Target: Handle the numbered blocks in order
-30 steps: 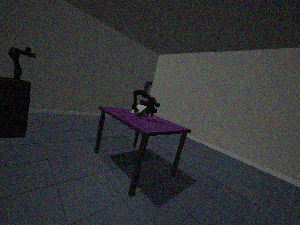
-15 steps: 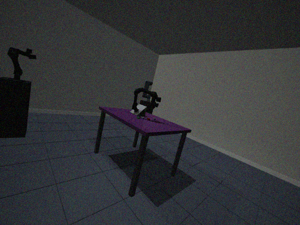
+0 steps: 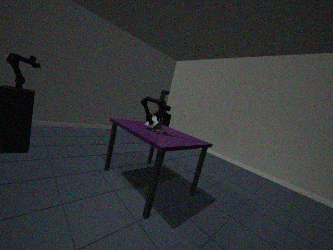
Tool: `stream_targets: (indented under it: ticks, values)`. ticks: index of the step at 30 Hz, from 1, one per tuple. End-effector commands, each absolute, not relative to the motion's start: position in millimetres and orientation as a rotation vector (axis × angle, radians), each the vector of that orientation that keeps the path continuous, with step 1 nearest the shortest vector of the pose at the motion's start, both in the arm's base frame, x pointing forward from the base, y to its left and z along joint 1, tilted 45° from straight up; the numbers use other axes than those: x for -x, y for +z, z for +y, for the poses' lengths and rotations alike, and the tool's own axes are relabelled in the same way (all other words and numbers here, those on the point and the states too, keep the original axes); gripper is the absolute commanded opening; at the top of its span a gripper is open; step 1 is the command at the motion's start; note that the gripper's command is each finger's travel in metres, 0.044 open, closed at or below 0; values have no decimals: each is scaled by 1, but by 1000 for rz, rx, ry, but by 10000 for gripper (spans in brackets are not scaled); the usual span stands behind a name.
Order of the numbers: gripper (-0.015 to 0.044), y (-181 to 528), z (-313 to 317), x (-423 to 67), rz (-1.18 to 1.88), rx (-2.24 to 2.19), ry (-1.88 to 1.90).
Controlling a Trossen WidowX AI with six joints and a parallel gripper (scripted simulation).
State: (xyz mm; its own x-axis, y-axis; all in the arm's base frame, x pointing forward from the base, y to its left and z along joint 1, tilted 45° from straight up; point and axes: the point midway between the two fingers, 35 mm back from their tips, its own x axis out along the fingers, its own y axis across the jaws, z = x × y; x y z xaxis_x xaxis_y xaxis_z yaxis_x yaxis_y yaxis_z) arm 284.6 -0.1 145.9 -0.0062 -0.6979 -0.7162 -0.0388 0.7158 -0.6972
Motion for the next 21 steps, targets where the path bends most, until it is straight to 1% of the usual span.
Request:
stream_targets:
  ticks: [1, 7, 9, 14, 17, 18, 21]
  values:
    - [120, 172, -31, -262, 1518, 654, -584]
    - [120, 172, -32, -261, 1518, 654, -584]
    - [173, 165, -38, -262, 1518, 653, -582]
    - [304, 121, -83, -261, 1516, 654, -585]
    - [383, 116, -89, -260, 1515, 656, -587]
    - [400, 116, -89, -260, 1515, 656, -587]
    - [400, 116, -89, -260, 1515, 656, -587]
